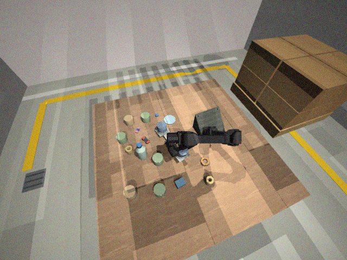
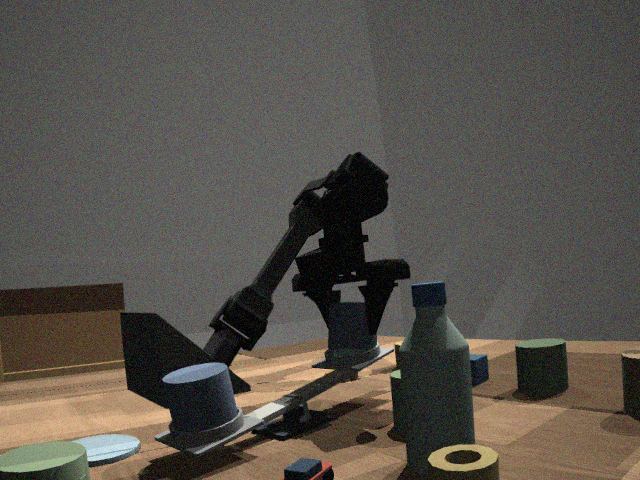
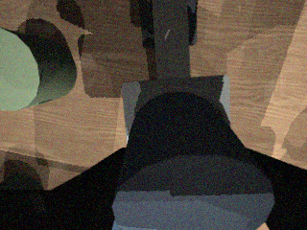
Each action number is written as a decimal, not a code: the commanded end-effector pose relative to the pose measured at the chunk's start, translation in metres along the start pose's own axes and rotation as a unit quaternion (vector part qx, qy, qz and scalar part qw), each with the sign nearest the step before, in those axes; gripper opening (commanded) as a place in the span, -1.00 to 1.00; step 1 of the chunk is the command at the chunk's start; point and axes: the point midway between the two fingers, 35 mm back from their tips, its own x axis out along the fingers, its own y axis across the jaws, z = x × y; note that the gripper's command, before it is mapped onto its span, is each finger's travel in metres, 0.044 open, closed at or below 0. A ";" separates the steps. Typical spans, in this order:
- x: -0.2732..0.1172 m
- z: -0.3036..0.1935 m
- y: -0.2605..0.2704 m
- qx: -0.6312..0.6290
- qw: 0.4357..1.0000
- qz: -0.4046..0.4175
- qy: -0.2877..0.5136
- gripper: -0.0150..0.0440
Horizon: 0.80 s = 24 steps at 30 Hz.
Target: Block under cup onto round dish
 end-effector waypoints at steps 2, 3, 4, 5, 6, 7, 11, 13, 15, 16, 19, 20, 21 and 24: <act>-0.011 -0.003 0.005 -0.006 1.000 0.014 0.001 -0.49; -0.012 -0.003 0.005 -0.006 1.000 0.015 0.001 -0.49; -0.014 -0.003 0.005 -0.005 1.000 0.015 0.000 -0.49; -0.015 -0.003 0.005 -0.005 1.000 0.016 0.000 -0.49; -0.016 -0.003 0.005 -0.005 1.000 0.016 0.000 -0.49; -0.017 -0.002 0.005 -0.005 1.000 0.017 -0.001 -0.49; -0.023 -0.002 0.005 -0.003 1.000 0.019 -0.002 -0.49; -0.025 -0.002 0.005 -0.003 1.000 0.020 -0.002 -0.49; -0.028 -0.002 0.005 -0.002 1.000 0.022 -0.003 -0.49; -0.029 -0.002 0.005 -0.002 1.000 0.022 -0.003 -0.49; -0.033 -0.002 0.005 -0.001 1.000 0.024 -0.004 -0.49; -0.034 -0.002 0.004 -0.001 1.000 0.024 -0.005 -0.49; -0.036 -0.002 0.004 0.000 1.000 0.025 -0.005 -0.49; -0.040 -0.002 0.004 0.000 1.000 0.027 -0.006 -0.49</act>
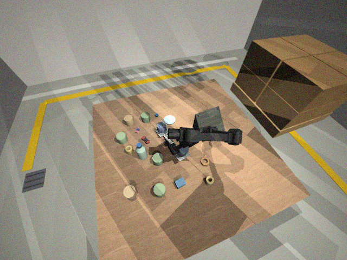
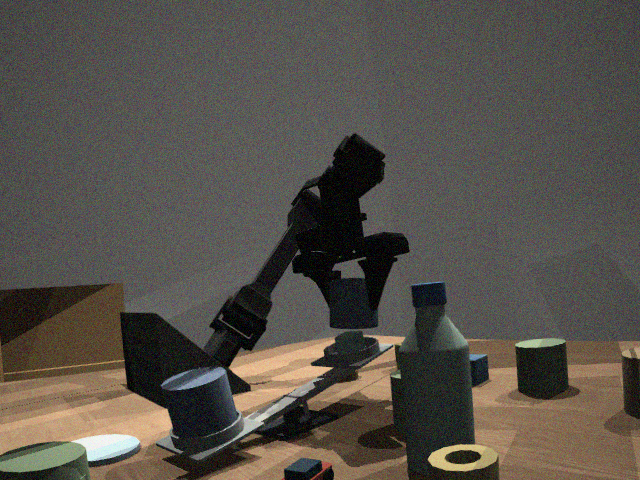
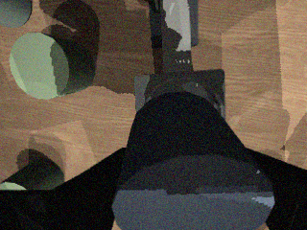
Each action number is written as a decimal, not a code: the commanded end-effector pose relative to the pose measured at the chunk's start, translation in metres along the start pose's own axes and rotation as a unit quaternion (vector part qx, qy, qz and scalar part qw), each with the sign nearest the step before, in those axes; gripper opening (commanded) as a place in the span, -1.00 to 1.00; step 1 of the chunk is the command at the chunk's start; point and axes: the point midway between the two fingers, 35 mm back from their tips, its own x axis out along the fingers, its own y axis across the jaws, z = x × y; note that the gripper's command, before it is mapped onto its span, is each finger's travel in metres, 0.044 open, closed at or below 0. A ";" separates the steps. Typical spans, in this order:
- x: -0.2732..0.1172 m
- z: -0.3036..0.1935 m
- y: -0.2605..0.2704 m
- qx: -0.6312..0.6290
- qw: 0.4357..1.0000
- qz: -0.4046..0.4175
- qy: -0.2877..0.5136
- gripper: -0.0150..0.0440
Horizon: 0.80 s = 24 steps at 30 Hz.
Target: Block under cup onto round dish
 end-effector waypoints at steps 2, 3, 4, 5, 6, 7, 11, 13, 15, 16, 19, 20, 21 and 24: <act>-0.010 0.000 0.002 -0.001 1.000 0.008 -0.004 -0.49; -0.011 0.000 0.002 -0.001 1.000 0.009 -0.004 -0.49; -0.013 0.000 0.001 0.000 1.000 0.009 -0.004 -0.49; -0.014 0.000 0.001 0.000 1.000 0.010 -0.005 -0.49; -0.015 0.000 0.001 0.000 1.000 0.011 -0.005 -0.49; -0.016 0.000 0.001 0.001 1.000 0.011 -0.005 -0.49; -0.022 0.000 0.001 0.002 1.000 0.013 -0.006 -0.49; -0.024 0.000 0.000 0.002 1.000 0.014 -0.007 -0.49; -0.027 0.000 0.000 0.003 1.000 0.015 -0.008 -0.49; -0.028 0.000 0.000 0.003 1.000 0.016 -0.008 -0.49; -0.032 0.000 -0.001 0.004 1.000 0.018 -0.009 -0.49; -0.033 0.000 -0.001 0.004 1.000 0.018 -0.009 -0.49; -0.034 -0.001 -0.001 0.005 1.000 0.019 -0.010 -0.49; -0.038 -0.001 -0.002 0.006 1.000 0.020 -0.011 -0.49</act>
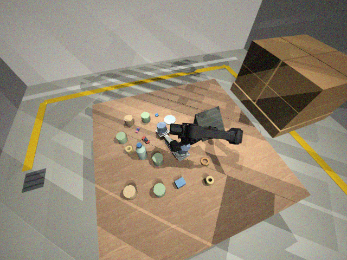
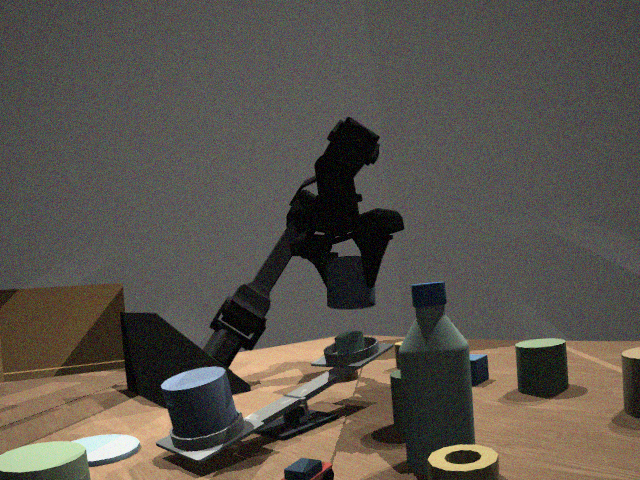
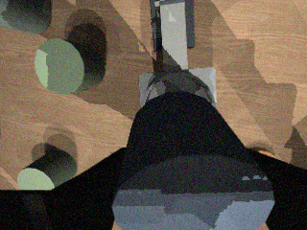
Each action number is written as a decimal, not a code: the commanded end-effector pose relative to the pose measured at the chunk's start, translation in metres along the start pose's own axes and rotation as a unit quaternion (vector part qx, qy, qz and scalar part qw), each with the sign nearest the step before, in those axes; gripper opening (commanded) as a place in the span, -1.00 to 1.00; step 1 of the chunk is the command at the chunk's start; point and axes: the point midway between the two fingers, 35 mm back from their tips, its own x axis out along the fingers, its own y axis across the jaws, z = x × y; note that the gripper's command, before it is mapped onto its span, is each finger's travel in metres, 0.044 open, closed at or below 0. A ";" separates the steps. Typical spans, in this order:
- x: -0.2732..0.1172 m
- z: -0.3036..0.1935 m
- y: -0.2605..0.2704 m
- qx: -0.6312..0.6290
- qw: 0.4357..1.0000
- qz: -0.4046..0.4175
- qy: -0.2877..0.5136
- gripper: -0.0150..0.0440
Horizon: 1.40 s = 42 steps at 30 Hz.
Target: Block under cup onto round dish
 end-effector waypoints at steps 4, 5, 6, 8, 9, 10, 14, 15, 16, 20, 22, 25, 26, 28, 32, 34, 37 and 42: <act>-0.012 0.000 0.000 0.000 1.000 0.008 -0.007 -0.49; -0.014 0.000 0.000 0.000 1.000 0.008 -0.007 -0.49; -0.006 0.000 -0.001 0.001 1.000 0.003 -0.002 -0.49; -0.006 0.000 -0.001 0.001 1.000 0.003 -0.002 -0.49; -0.006 0.000 -0.001 0.001 1.000 0.003 -0.002 -0.49; -0.006 0.000 -0.001 0.001 1.000 0.003 -0.002 -0.49; -0.006 0.000 -0.001 0.001 1.000 0.003 -0.002 -0.49; -0.006 0.000 -0.001 0.001 1.000 0.003 -0.002 -0.49; -0.006 0.000 -0.001 0.001 1.000 0.003 -0.002 -0.49; -0.006 0.000 -0.001 0.001 1.000 0.003 -0.002 -0.49; -0.006 0.000 -0.001 0.001 1.000 0.003 -0.002 -0.49; -0.006 0.000 -0.001 0.001 1.000 0.003 -0.002 -0.49; -0.006 0.000 -0.001 0.001 1.000 0.003 -0.002 -0.49; -0.006 0.000 -0.001 0.001 1.000 0.003 -0.002 -0.49; -0.006 0.000 -0.001 0.001 1.000 0.003 -0.002 -0.49; -0.006 0.000 -0.001 0.001 1.000 0.003 -0.002 -0.49; -0.006 0.000 -0.001 0.001 1.000 0.003 -0.002 -0.49; -0.006 0.000 -0.001 0.001 1.000 0.003 -0.002 -0.49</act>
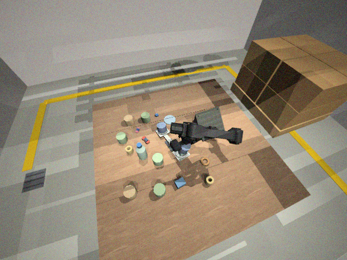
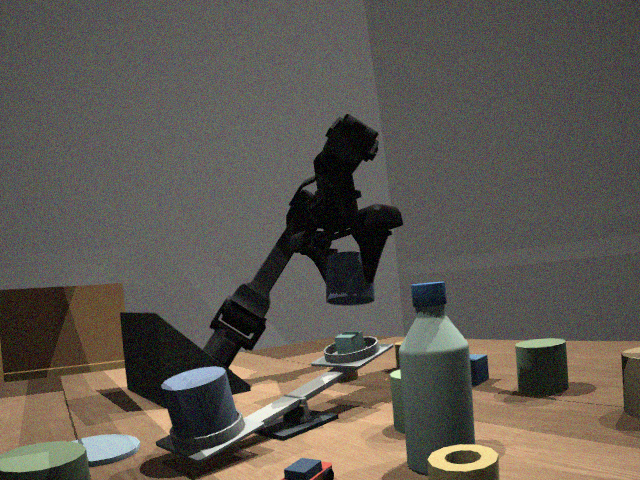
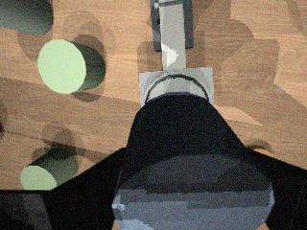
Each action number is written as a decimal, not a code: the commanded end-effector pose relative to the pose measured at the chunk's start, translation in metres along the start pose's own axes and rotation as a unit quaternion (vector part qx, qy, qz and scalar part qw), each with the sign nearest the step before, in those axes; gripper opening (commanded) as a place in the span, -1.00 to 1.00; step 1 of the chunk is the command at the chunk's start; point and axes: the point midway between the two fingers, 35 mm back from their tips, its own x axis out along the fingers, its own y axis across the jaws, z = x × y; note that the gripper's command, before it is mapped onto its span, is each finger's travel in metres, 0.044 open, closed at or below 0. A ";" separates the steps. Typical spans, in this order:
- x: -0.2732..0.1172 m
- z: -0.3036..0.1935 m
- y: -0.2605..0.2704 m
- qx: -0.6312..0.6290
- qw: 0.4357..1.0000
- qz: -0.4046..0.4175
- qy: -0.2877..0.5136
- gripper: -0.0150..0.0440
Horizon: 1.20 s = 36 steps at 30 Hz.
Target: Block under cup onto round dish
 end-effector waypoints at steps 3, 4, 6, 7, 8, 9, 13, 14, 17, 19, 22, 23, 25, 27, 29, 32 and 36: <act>0.000 0.000 0.000 0.000 1.000 0.001 0.000 -0.49; 0.000 0.000 0.000 0.000 1.000 0.001 0.000 -0.49; 0.000 0.000 0.000 0.000 1.000 0.001 0.000 -0.49; 0.000 0.000 0.000 0.000 1.000 0.001 0.000 -0.49; 0.000 0.000 0.000 0.000 1.000 0.001 0.000 -0.49; 0.000 0.000 0.000 0.000 1.000 0.001 0.000 -0.49; 0.000 0.000 0.000 0.000 1.000 0.001 0.000 -0.49; 0.000 0.000 0.000 0.000 1.000 0.001 0.000 -0.49; 0.000 0.000 0.000 0.000 1.000 0.001 0.000 -0.49; 0.002 -0.002 0.001 0.000 1.000 0.000 0.000 -0.49; 0.011 -0.015 0.002 -0.003 1.000 -0.005 0.000 -0.49; 0.015 -0.019 0.002 -0.004 1.000 -0.007 0.001 -0.49; 0.021 -0.028 0.003 -0.007 1.000 -0.011 0.002 -0.49; 0.027 -0.036 0.002 -0.009 1.000 -0.015 0.003 -0.49; 0.034 -0.045 0.002 -0.011 1.000 -0.018 0.005 -0.49; 0.043 -0.059 0.000 -0.014 1.000 -0.024 0.008 -0.49; 0.055 -0.077 -0.004 -0.019 0.999 -0.032 0.013 -0.49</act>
